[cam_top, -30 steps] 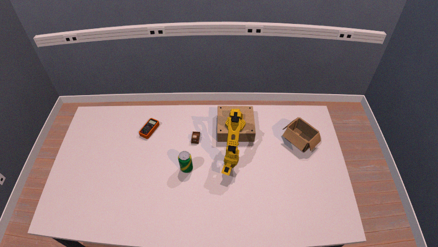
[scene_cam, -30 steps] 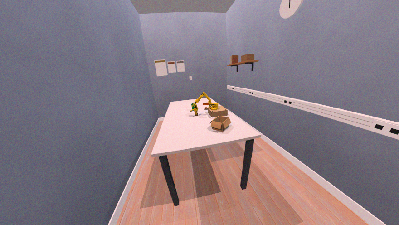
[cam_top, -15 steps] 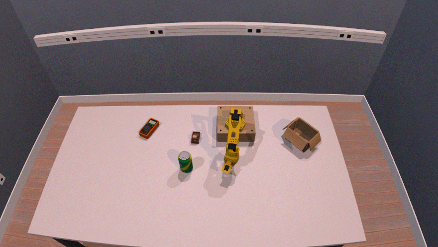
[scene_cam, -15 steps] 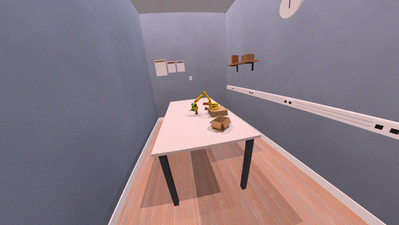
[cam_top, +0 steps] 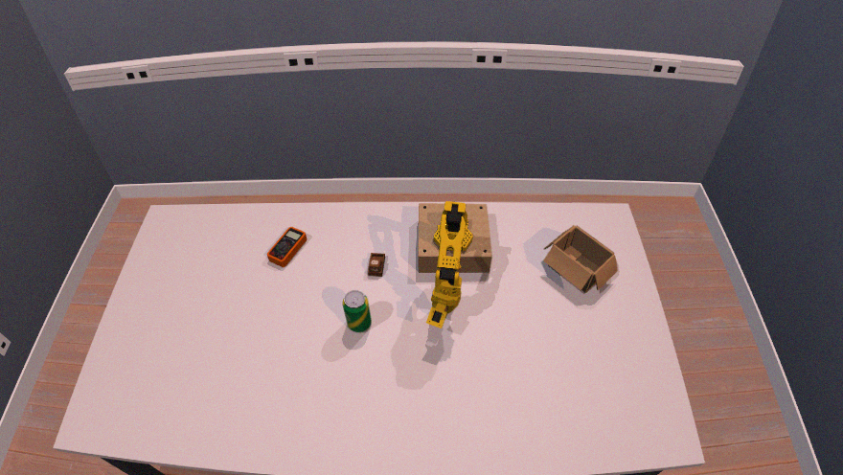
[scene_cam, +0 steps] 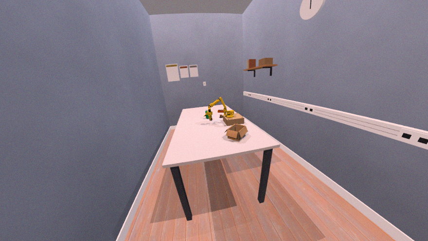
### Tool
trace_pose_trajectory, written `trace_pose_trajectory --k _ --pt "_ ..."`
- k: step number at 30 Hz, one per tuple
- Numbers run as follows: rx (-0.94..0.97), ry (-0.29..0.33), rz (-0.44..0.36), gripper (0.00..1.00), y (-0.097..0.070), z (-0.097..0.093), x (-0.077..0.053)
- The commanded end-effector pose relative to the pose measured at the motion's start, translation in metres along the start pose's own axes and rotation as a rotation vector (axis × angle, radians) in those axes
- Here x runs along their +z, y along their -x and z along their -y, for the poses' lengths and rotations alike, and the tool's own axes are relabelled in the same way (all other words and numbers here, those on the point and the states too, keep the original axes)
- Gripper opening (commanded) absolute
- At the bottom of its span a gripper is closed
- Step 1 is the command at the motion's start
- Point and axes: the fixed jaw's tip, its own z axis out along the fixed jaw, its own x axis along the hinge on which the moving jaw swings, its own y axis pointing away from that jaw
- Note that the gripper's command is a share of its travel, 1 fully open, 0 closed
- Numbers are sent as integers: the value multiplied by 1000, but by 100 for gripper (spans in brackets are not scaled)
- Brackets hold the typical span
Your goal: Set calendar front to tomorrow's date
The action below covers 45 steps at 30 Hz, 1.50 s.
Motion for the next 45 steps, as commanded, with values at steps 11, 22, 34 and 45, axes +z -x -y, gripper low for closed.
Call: trace_pose_trajectory --k 11,22,34,45 --pt "-18 7 23 0 3 -1 -6" --pt "-119 6 23 0 4 6 -5" --pt "-406 3 22 0 6 29 -3" --pt "-687 2 21 0 5 53 0"
